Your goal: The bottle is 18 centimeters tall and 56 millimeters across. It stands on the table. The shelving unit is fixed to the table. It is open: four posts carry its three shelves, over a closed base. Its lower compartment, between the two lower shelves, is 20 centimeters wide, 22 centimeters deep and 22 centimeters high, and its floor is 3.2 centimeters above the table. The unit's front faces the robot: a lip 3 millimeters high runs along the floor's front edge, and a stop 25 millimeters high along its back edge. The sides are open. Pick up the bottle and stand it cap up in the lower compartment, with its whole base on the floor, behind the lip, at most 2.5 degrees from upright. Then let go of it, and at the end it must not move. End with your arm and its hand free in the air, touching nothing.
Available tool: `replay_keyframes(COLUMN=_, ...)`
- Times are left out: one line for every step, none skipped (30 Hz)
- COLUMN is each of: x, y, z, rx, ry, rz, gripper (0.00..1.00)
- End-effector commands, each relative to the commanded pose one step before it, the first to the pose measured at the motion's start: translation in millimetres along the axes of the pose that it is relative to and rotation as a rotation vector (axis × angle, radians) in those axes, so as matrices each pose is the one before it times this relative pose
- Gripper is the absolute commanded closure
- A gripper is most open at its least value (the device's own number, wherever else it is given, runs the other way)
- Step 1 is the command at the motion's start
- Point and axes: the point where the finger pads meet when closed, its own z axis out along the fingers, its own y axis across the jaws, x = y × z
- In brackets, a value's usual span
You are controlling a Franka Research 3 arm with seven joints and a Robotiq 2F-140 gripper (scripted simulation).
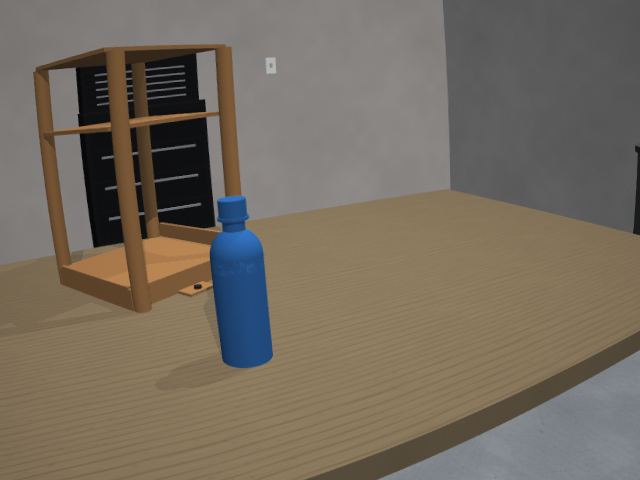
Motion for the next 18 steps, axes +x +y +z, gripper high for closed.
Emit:
replay_keyframes(x=-0.82, y=-0.03, z=0.78, rx=-0.00083, ry=0.00008, rz=0.00082, gripper=0.00)
replay_keyframes(x=-1.56, y=-0.26, z=1.81, rx=-0.00157, ry=0.00045, rz=0.00158, gripper=0.00)
replay_keyframes(x=-2.89, y=-0.52, z=3.31, rx=-0.00284, ry=0.00087, rz=0.00285, gripper=0.00)
replay_keyframes(x=-4.54, y=-0.89, z=5.08, rx=-0.00430, ry=0.00143, rz=0.00429, gripper=0.00)
replay_keyframes(x=-6.46, y=-1.42, z=6.99, rx=-0.00576, ry=0.00218, rz=0.00572, gripper=0.00)
replay_keyframes(x=-8.61, y=-2.16, z=8.90, rx=-0.00702, ry=0.00317, rz=0.00697, gripper=0.00)
replay_keyframes(x=-10.95, y=-3.19, z=10.64, rx=-0.00785, ry=0.00446, rz=0.00788, gripper=0.00)
replay_keyframes(x=-8.22, y=-2.71, z=7.48, rx=-0.00509, ry=0.00364, rz=0.00526, gripper=0.00)
replay_keyframes(x=-8.07, y=-2.92, z=6.96, rx=-0.00433, ry=0.00383, rz=0.00468, gripper=0.00)
replay_keyframes(x=-9.02, y=-3.56, z=7.34, rx=-0.00406, ry=0.00456, rz=0.00471, gripper=0.00)
replay_keyframes(x=-9.60, y=-4.13, z=7.31, rx=-0.00340, ry=0.00518, rz=0.00448, gripper=0.00)
replay_keyframes(x=-10.06, y=-4.71, z=7.12, rx=-0.00254, ry=0.00577, rz=0.00417, gripper=0.00)
replay_keyframes(x=-10.42, y=-5.29, z=6.81, rx=-0.00152, ry=0.00634, rz=0.00383, gripper=0.00)
replay_keyframes(x=-10.73, y=-5.89, z=6.43, rx=-0.00036, ry=0.00690, rz=0.00350, gripper=0.00)
replay_keyframes(x=0.00, y=0.00, z=0.00, rx=0.00000, ry=0.00000, rz=0.00000, gripper=0.00)
replay_keyframes(x=0.00, y=0.00, z=0.00, rx=0.00000, ry=0.00000, rz=0.00000, gripper=0.00)
replay_keyframes(x=-22.91, y=-14.18, z=11.91, rx=0.00346, ry=0.01598, rz=0.00633, gripper=0.00)
replay_keyframes(x=-3.22, y=-2.14, z=1.44, rx=0.00095, ry=0.00236, rz=0.00079, gripper=0.00)
